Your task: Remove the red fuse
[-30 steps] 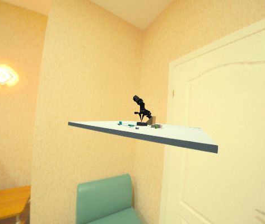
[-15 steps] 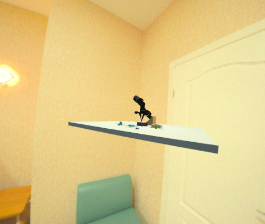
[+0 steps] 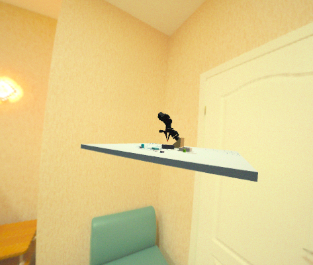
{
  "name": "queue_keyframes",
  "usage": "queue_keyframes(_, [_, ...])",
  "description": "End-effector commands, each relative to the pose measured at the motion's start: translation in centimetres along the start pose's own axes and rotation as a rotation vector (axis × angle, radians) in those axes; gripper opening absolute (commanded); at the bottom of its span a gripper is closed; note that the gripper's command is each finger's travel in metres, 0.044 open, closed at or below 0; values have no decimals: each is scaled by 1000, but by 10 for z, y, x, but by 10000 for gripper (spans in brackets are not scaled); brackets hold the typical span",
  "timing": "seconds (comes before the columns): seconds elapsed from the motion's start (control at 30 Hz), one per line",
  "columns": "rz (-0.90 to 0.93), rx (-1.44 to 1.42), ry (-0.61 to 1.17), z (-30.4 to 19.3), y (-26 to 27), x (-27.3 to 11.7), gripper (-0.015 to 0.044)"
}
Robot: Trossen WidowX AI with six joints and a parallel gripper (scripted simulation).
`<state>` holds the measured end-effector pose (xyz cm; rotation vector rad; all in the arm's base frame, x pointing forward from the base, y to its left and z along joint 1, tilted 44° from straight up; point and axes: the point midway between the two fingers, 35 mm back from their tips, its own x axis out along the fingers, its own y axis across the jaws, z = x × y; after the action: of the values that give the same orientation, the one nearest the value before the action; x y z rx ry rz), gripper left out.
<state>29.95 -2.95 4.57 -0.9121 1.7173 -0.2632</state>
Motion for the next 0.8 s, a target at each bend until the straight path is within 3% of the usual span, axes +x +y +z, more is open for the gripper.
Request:
queue_keyframes(0.0, [2, 6, -5, 1, 0, -4, 0])
queue_keyframes(0.77, [16, 4, -18, 77, 99, -12, 0])
